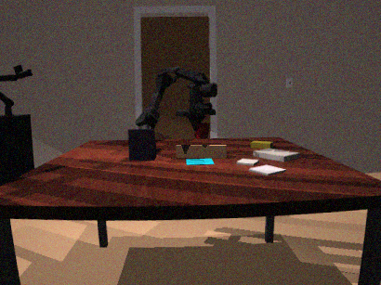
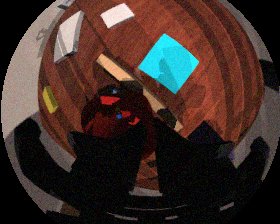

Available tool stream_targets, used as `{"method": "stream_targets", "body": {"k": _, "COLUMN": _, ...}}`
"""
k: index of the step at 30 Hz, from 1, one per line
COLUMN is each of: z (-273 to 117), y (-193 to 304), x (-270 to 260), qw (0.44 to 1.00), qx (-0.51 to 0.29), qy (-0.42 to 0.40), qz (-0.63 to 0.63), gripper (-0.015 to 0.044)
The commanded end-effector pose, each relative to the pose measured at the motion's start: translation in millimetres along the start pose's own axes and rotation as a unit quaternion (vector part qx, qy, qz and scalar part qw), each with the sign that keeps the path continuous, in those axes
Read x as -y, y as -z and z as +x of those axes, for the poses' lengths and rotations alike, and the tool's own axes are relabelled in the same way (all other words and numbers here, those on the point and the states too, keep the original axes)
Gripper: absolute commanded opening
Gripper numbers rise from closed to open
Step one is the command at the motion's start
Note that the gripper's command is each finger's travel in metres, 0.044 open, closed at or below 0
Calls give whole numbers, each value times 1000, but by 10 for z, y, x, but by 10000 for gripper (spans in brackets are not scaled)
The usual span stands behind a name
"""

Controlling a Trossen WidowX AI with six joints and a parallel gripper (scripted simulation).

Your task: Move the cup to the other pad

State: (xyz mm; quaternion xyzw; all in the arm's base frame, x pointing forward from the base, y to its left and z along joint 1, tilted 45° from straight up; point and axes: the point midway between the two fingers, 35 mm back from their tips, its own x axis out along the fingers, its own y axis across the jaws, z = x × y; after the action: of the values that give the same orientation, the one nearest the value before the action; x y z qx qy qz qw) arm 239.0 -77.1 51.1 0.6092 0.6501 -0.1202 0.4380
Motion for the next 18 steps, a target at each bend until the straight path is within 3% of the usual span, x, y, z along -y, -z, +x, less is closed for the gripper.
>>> {"method": "stream_targets", "body": {"k": 1, "z": 1, "y": -104, "x": 77, "qw": 1000, "qx": 0, "qy": 2, "qz": -1, "gripper": 0}}
{"method": "stream_targets", "body": {"k": 18, "z": -9, "y": -429, "x": 358, "qw": 1000, "qx": 1, "qy": 2, "qz": -1, "gripper": 0}}
